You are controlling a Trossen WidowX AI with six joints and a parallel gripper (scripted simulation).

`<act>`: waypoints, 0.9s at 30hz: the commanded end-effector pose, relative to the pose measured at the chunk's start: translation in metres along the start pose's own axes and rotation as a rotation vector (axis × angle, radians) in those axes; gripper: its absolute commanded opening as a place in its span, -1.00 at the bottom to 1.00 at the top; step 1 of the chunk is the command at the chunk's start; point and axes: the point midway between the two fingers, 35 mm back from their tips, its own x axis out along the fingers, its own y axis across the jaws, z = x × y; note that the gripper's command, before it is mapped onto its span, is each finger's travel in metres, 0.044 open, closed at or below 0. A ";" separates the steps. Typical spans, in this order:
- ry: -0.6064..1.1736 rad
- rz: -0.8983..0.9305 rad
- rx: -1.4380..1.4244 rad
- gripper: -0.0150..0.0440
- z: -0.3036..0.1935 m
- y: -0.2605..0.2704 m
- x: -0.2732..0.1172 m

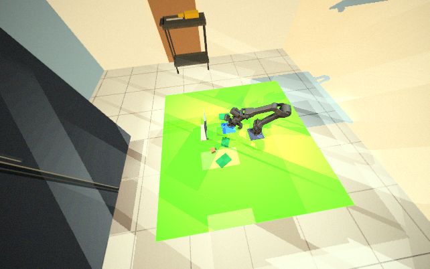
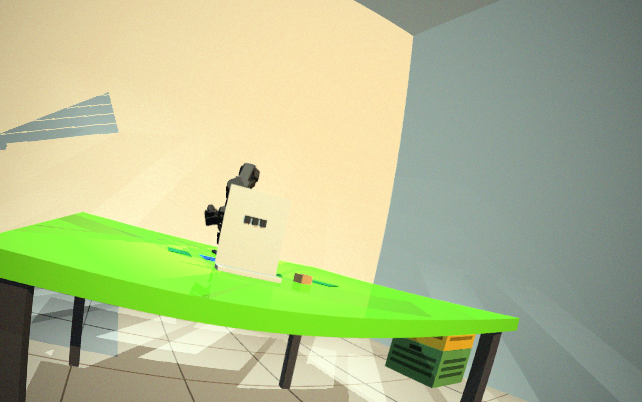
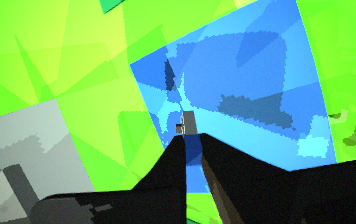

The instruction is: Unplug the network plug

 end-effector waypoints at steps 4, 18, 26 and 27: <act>-0.003 -0.005 0.002 -0.49 0.000 -0.008 0.008; -0.003 -0.005 0.002 -0.49 -0.001 -0.013 0.014; 0.000 -0.003 -0.002 -0.49 -0.001 -0.012 0.013; 0.000 -0.003 -0.002 -0.49 -0.001 -0.012 0.013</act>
